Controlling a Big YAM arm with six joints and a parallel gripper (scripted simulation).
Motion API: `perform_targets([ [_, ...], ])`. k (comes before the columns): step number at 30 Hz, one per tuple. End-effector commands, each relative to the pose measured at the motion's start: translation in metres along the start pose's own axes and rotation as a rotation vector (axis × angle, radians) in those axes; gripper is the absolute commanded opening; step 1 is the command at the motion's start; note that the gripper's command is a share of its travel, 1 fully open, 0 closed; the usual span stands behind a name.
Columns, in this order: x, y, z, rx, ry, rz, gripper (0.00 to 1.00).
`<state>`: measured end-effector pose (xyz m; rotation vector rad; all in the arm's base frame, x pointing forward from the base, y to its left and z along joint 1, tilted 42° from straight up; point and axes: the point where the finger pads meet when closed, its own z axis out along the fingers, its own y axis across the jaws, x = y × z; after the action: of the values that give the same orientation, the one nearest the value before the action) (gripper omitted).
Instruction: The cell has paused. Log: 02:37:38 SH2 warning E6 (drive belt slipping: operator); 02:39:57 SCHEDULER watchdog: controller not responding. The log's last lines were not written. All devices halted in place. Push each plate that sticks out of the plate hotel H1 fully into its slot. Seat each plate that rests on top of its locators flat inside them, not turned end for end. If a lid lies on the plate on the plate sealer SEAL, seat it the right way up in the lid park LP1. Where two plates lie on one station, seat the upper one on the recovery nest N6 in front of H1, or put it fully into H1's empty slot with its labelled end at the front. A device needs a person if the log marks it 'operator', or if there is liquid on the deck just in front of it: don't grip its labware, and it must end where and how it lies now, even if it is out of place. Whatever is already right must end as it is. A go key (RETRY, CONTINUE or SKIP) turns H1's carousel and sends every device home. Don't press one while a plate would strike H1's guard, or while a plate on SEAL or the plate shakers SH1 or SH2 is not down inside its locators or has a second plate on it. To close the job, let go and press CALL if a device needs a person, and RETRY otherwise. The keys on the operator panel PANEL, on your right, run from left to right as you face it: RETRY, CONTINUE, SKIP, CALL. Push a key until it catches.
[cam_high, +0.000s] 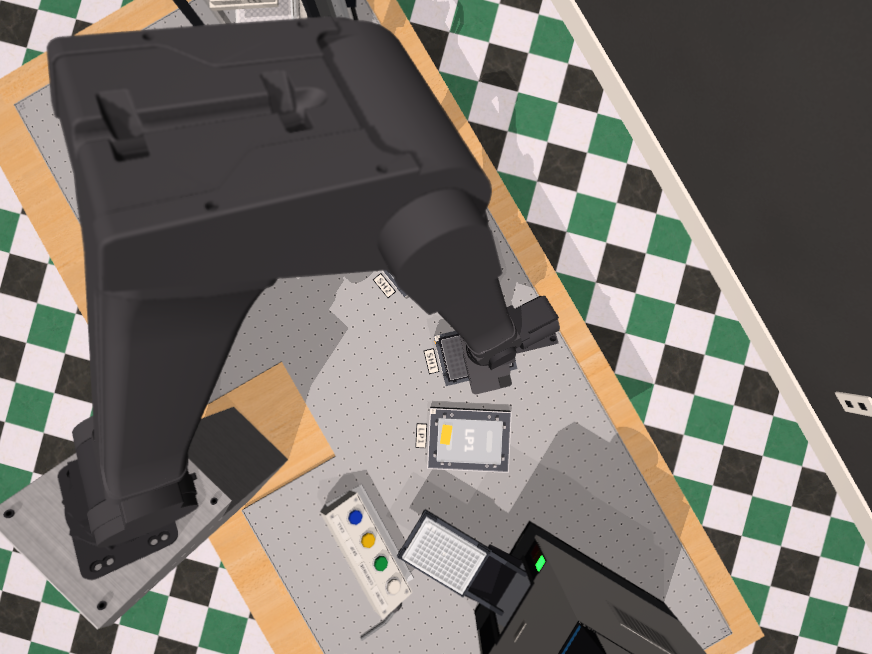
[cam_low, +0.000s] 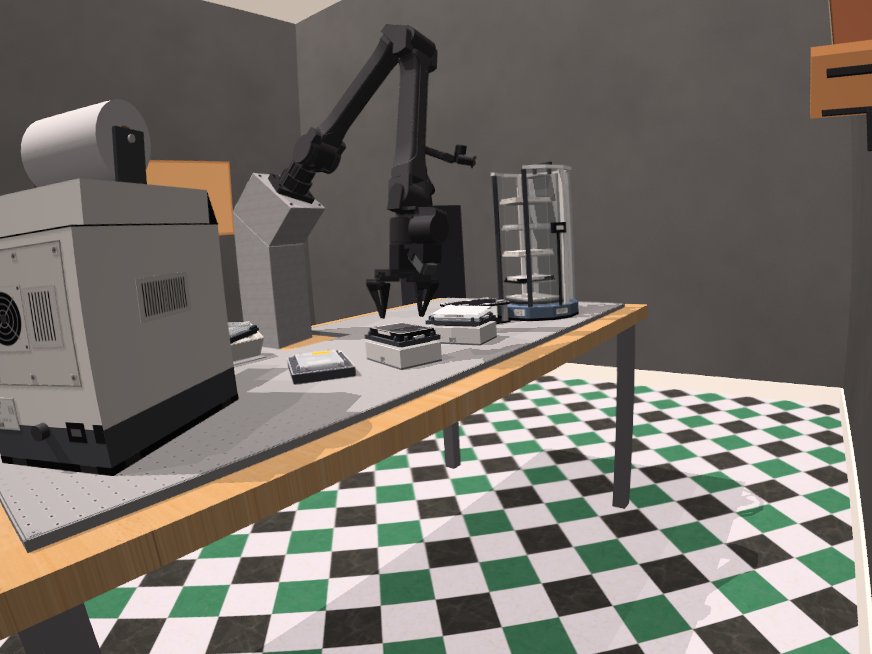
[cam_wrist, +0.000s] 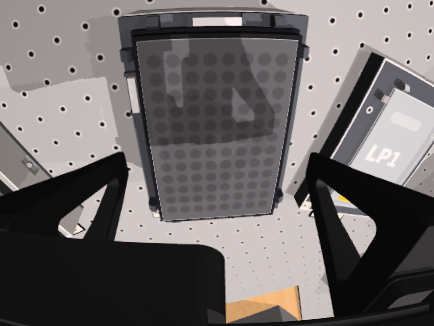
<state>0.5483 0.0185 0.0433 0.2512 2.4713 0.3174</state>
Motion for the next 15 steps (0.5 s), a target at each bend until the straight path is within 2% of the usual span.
perform_targets([
  [1, -0.005, -0.007, -0.018, 0.007, -0.008, -0.005, 1.00],
  [6, -0.005, -0.008, -0.024, 0.008, -0.009, -0.005, 1.00],
  [9, 0.005, -0.008, -0.013, 0.010, 0.020, -0.005, 1.00],
  [15, -0.005, -0.002, -0.017, 0.001, -0.008, -0.005, 1.00],
])
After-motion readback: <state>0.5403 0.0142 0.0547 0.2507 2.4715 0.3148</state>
